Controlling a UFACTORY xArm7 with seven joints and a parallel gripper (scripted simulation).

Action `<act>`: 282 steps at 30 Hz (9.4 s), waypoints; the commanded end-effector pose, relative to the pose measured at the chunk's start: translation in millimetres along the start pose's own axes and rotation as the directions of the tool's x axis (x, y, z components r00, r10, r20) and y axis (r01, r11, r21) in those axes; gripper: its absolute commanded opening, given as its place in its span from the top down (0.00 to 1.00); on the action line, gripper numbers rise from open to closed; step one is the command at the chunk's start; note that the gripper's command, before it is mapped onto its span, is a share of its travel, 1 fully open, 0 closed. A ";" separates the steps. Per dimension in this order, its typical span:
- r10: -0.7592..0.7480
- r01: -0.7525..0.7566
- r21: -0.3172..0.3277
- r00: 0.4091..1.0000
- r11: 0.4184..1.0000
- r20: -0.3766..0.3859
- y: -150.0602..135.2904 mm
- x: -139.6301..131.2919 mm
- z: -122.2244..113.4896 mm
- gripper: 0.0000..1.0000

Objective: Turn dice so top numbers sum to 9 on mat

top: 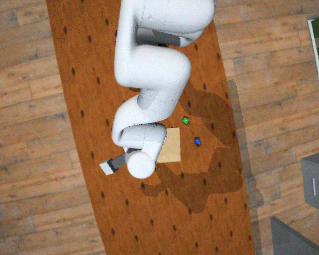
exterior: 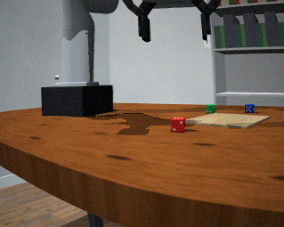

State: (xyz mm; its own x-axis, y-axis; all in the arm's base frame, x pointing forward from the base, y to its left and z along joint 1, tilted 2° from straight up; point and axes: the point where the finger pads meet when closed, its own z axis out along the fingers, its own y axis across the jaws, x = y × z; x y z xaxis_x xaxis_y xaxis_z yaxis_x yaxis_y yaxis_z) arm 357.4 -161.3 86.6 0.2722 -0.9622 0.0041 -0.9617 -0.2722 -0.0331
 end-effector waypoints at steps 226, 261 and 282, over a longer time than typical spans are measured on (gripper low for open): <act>-0.003 0.003 -0.003 -1.000 -1.000 0.002 -0.2 -4.0 100.4 0.64; -0.003 0.003 -0.003 -1.000 -1.000 0.002 -0.2 -4.0 102.7 0.64; -0.003 0.003 -0.003 -1.000 -1.000 0.002 -1.0 -3.3 102.7 0.64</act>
State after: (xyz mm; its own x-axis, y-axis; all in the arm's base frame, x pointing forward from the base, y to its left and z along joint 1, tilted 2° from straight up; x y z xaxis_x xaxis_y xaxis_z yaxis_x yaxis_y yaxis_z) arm 359.1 -156.4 -17.2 -0.2697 0.9629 -0.0039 0.9624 0.2697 0.0336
